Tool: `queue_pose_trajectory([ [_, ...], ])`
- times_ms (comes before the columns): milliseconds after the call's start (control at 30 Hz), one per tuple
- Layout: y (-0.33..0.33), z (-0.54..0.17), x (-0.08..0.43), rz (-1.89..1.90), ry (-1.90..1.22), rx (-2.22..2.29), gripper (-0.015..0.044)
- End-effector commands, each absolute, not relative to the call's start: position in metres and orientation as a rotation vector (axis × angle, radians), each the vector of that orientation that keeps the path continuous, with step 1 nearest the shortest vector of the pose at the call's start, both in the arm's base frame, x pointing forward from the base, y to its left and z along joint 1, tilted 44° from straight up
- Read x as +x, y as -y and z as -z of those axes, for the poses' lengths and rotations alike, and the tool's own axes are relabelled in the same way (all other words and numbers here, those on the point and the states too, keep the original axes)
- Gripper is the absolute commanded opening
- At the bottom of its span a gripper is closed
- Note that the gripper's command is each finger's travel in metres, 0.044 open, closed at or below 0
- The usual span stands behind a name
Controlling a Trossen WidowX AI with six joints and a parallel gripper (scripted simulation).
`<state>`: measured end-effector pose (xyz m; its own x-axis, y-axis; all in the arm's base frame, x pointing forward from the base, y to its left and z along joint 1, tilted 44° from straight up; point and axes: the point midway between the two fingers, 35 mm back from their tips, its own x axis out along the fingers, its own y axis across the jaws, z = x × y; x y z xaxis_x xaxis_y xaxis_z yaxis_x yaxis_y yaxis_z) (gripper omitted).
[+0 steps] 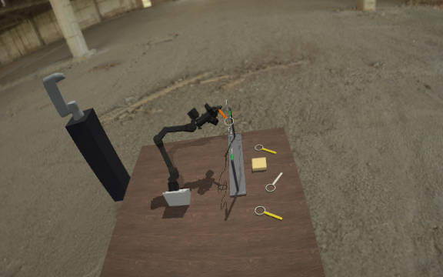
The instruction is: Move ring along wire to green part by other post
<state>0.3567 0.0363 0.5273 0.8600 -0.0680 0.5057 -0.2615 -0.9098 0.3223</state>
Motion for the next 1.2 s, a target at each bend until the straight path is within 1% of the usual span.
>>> queue_pose_trajectory([
  [0, -0.035, -0.526, 0.358, -0.7, 0.256, 2.662, -0.015],
  [533, -0.053, -0.522, 0.36, -0.707, 0.258, 2.667, -0.015],
  [1167, -0.101, -0.494, 0.368, -0.618, 0.118, 2.361, -0.015],
])
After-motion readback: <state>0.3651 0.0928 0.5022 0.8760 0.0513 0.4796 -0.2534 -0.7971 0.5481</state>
